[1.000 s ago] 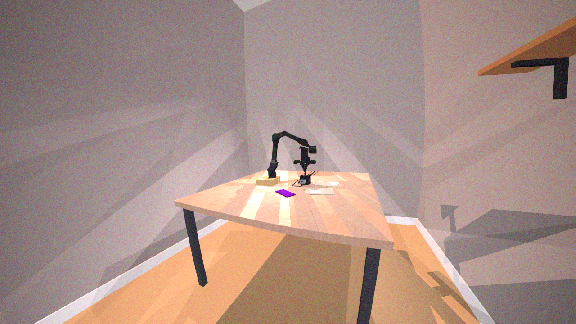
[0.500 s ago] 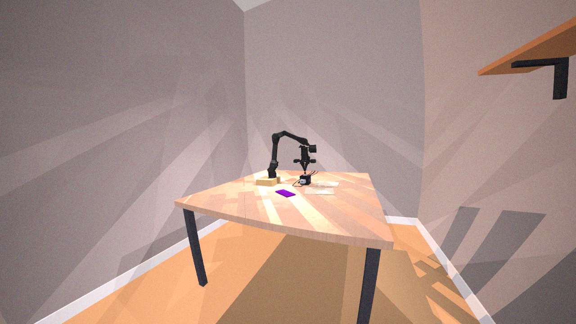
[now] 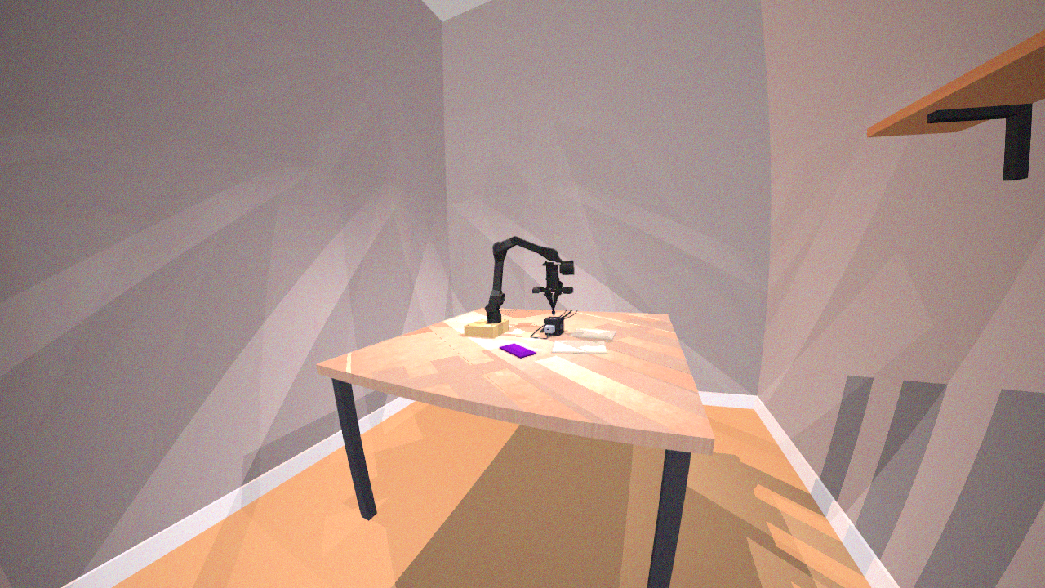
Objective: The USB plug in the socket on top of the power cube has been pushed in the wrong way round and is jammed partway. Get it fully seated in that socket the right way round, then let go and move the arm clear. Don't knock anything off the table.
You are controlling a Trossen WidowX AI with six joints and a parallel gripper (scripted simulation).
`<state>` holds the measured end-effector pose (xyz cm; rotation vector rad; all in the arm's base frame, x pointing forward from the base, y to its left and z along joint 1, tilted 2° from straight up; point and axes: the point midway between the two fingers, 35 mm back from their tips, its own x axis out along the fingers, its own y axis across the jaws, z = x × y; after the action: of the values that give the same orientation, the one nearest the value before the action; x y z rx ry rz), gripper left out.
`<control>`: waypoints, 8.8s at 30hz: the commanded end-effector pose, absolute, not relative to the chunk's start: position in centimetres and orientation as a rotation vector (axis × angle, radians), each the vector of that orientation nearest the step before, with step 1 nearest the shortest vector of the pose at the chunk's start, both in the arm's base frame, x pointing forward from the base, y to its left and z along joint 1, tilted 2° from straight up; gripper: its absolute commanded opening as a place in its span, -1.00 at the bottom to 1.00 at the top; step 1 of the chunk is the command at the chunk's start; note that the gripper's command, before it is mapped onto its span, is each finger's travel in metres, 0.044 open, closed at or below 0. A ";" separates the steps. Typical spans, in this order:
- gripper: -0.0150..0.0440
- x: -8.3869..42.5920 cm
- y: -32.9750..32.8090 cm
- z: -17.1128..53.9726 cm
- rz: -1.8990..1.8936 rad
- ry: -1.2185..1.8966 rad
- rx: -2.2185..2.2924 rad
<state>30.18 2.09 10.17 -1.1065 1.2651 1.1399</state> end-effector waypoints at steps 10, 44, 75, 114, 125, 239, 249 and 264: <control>-0.49 30.3 2.1 11.2 1.137 1.260 -1.110; -0.49 30.2 2.1 11.0 0.549 1.512 -0.522; -0.49 30.2 2.1 11.0 -0.091 1.583 0.110; -0.49 30.2 2.1 11.0 -0.893 1.399 0.898; -0.49 30.2 2.1 10.9 -1.113 1.289 1.114; -0.49 30.3 2.7 10.0 -1.292 1.200 1.397; -0.49 30.3 2.8 9.8 -1.291 1.203 1.409; -0.49 30.3 2.9 9.7 -1.290 1.207 1.426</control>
<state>30.37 2.84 9.70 1.4152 1.2045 -1.2902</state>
